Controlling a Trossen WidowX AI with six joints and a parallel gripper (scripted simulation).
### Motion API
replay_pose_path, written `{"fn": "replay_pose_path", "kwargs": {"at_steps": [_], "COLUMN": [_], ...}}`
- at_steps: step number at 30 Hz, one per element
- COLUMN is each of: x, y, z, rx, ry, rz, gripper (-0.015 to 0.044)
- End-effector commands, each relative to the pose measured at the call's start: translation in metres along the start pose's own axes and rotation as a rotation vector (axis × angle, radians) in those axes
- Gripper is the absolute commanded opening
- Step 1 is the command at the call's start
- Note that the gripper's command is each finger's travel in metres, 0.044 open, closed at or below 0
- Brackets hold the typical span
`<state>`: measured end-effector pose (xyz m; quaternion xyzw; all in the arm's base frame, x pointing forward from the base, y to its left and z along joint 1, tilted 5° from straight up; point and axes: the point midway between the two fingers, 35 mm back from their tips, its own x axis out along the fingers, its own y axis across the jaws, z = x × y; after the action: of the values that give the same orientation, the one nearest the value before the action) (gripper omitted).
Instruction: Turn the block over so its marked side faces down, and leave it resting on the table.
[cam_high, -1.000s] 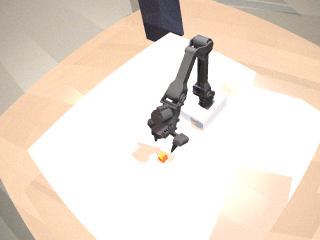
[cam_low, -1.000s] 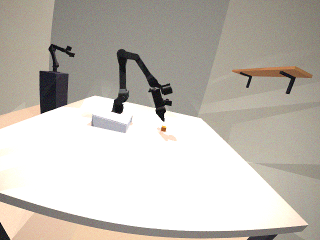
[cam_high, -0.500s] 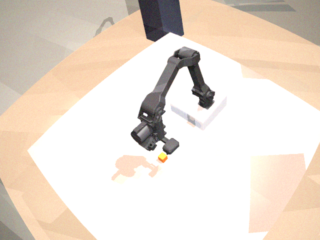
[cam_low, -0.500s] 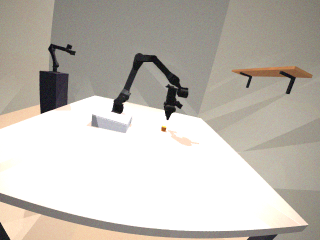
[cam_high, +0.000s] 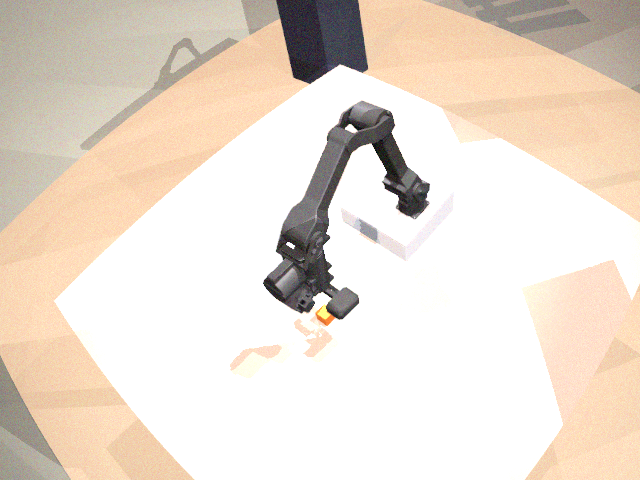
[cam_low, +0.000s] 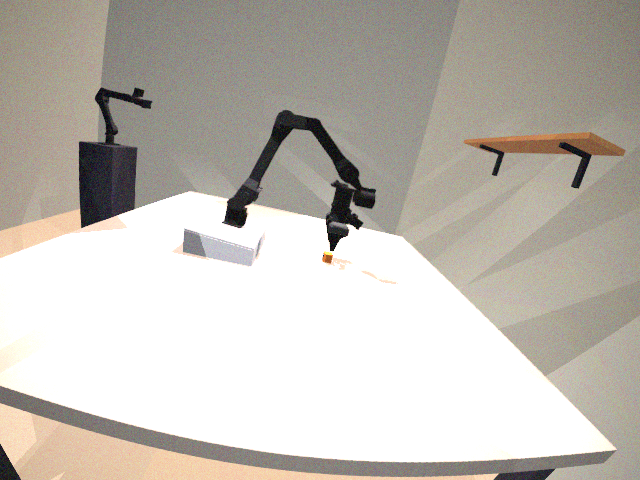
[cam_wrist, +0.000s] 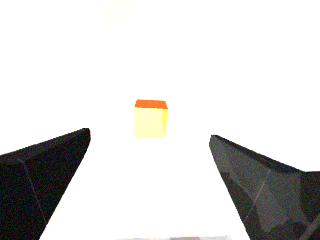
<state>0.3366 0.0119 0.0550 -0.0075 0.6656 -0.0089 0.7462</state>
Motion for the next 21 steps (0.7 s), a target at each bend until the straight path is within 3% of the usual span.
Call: {"fn": "replay_pose_path", "kwargs": {"at_steps": [1,21], "x": [0.011,0.040], "y": [0.000,0.000], "z": [-0.002,-0.002], "rx": [-0.001,-0.001], "ry": [0.008,0.008], "rz": [0.003,0.002], "gripper": [0.0440,0.0440]}}
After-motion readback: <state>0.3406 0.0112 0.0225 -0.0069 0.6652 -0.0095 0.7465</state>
